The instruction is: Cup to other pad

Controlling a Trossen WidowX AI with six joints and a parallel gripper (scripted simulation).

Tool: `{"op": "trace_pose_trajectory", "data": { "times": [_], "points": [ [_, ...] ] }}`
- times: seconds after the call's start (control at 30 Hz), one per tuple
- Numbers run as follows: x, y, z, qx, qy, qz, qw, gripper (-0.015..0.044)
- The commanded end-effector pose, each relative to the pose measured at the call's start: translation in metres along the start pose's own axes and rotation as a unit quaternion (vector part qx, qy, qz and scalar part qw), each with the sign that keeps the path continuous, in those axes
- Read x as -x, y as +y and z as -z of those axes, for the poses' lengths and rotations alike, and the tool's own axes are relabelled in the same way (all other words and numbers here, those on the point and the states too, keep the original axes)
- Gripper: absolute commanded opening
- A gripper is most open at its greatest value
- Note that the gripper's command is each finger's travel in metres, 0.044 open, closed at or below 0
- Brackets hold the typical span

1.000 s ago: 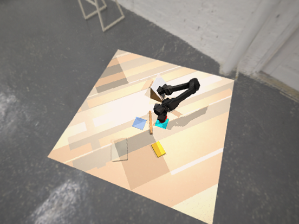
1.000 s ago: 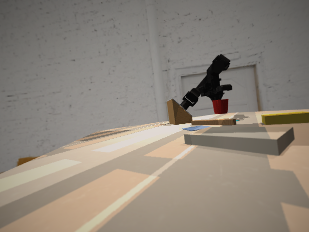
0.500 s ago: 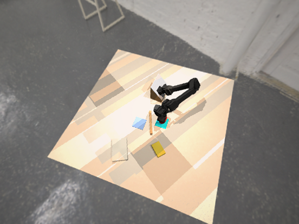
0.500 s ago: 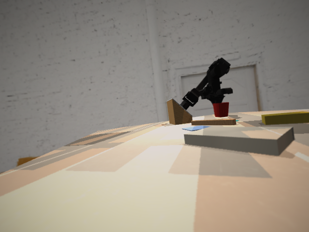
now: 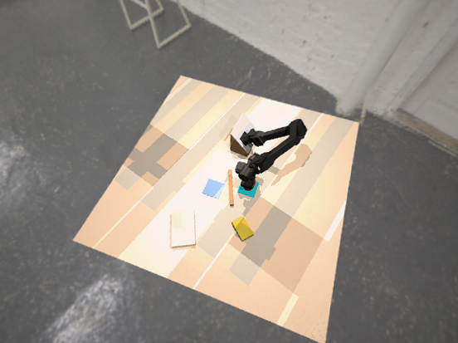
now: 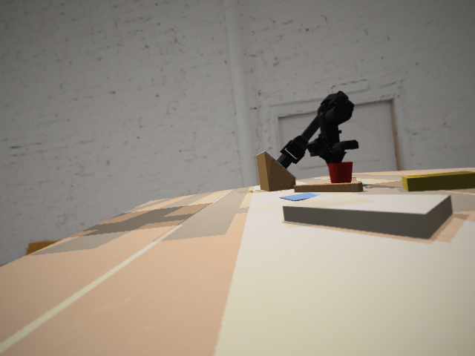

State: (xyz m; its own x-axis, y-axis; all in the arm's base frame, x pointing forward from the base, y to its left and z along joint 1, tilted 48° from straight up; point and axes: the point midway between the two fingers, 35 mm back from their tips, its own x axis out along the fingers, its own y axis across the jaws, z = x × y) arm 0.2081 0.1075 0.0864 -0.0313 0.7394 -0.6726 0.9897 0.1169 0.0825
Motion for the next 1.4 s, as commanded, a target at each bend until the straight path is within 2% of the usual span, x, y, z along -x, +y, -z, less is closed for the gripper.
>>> {"op": "trace_pose_trajectory", "data": {
  "times": [0.0,0.47,0.63,1.37],
  "points": [
    [-0.005,-0.002,0.001,-0.002,0.003,0.0,1.0,0.0],
    [-0.003,0.0,0.0,0.0,0.0,0.0,1.0,0.0],
    [-0.003,0.0,0.0,0.0,0.0,0.0,1.0,0.0128],
    [0.013,0.0,-0.001,-0.001,-0.001,0.0,1.0,0.0128]
  ]
}}
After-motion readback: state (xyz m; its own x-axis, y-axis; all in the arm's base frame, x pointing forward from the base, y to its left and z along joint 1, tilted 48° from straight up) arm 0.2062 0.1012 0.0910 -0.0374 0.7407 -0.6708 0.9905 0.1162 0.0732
